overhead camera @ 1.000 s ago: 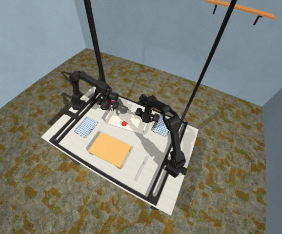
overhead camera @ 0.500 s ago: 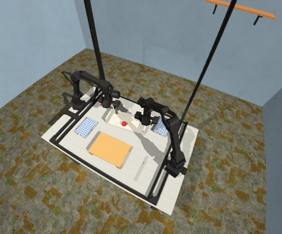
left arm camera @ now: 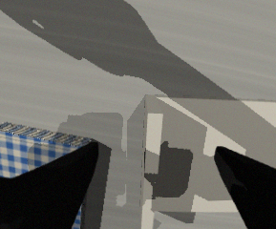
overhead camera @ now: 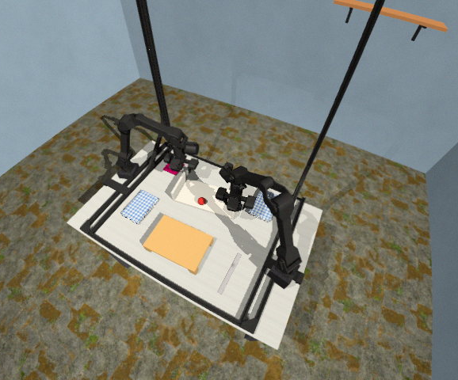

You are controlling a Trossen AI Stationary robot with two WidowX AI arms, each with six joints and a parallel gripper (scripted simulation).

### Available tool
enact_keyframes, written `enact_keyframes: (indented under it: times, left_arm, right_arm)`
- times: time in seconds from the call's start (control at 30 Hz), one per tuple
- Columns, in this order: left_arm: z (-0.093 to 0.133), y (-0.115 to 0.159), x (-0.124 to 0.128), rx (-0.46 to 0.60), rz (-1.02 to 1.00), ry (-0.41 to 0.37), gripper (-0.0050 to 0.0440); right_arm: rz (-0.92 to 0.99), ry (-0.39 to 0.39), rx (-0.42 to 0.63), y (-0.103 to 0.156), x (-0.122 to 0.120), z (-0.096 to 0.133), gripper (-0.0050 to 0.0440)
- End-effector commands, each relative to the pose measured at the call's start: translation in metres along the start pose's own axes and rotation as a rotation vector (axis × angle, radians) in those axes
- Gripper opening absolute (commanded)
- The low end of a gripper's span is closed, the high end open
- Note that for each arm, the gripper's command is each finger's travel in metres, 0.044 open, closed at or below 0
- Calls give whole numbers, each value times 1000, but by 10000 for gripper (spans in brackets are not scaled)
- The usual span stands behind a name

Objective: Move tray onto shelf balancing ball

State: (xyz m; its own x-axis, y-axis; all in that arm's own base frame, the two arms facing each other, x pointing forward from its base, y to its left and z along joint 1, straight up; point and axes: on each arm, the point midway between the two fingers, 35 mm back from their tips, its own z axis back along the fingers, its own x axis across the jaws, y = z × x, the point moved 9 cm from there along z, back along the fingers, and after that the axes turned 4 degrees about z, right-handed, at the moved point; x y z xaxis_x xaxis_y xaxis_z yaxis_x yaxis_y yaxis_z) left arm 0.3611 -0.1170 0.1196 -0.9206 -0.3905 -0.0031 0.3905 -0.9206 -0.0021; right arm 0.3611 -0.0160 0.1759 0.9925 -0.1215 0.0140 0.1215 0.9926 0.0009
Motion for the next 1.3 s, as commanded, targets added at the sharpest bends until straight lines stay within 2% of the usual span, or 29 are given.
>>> enact_keyframes:
  times: [0.0, 1.27]
  left_arm:
    - [-3, -2, 1, 2, -3, -3, 400]
    - [-55, -1, 0, 2, -3, -3, 400]
  right_arm:
    - [-5, 14, -1, 1, 1, -7, 400]
    - [-5, 14, -1, 1, 1, -59, 400]
